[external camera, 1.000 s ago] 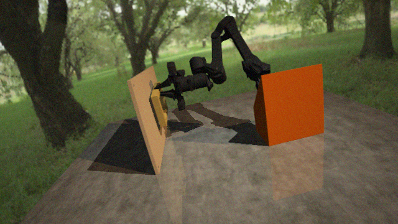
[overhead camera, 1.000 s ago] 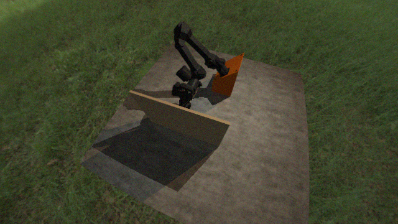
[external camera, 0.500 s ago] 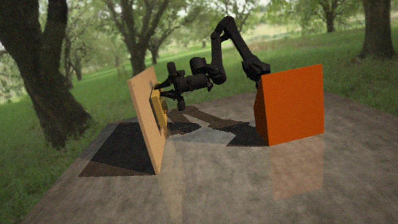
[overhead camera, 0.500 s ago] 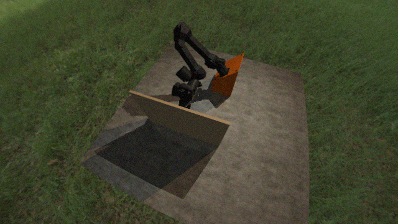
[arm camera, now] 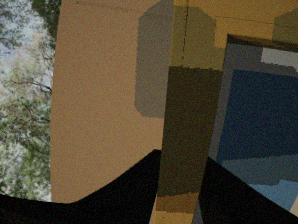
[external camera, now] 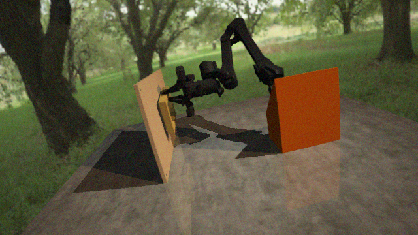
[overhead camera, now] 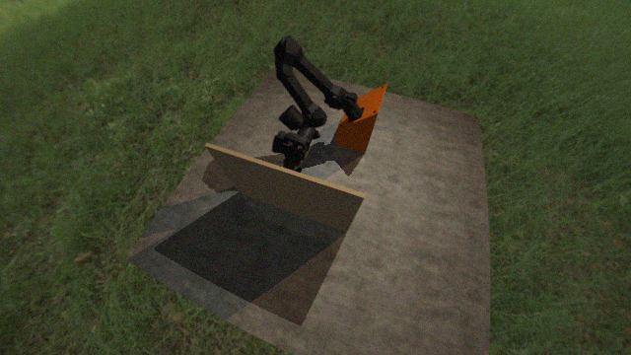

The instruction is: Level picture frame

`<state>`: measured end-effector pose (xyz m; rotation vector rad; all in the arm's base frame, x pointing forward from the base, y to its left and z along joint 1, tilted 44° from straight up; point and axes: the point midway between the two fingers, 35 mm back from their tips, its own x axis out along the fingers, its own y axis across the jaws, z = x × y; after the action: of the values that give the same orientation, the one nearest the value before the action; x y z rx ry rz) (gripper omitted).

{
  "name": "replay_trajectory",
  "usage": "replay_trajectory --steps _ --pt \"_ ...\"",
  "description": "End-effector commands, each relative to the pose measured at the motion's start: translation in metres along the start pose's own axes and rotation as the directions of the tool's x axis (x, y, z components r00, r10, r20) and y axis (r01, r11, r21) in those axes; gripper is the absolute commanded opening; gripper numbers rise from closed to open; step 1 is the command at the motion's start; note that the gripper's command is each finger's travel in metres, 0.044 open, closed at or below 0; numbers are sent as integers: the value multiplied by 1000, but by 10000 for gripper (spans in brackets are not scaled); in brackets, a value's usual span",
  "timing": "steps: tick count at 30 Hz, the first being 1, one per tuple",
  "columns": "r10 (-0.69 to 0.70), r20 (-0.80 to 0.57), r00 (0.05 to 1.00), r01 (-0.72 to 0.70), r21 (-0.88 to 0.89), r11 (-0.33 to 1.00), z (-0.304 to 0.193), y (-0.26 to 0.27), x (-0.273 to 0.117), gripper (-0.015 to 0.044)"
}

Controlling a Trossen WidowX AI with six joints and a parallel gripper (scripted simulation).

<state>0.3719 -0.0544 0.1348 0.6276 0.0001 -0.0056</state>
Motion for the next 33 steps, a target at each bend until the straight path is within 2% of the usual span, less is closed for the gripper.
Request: replay_trajectory --steps 1,20,33 --pt "2 0 1000 -2 -5 1000 0 -1 0 0" --pt "3 0 1000 -3 5 1000 0 0 0 0" --pt "2 0 1000 -2 112 994 0 -1 0 0"
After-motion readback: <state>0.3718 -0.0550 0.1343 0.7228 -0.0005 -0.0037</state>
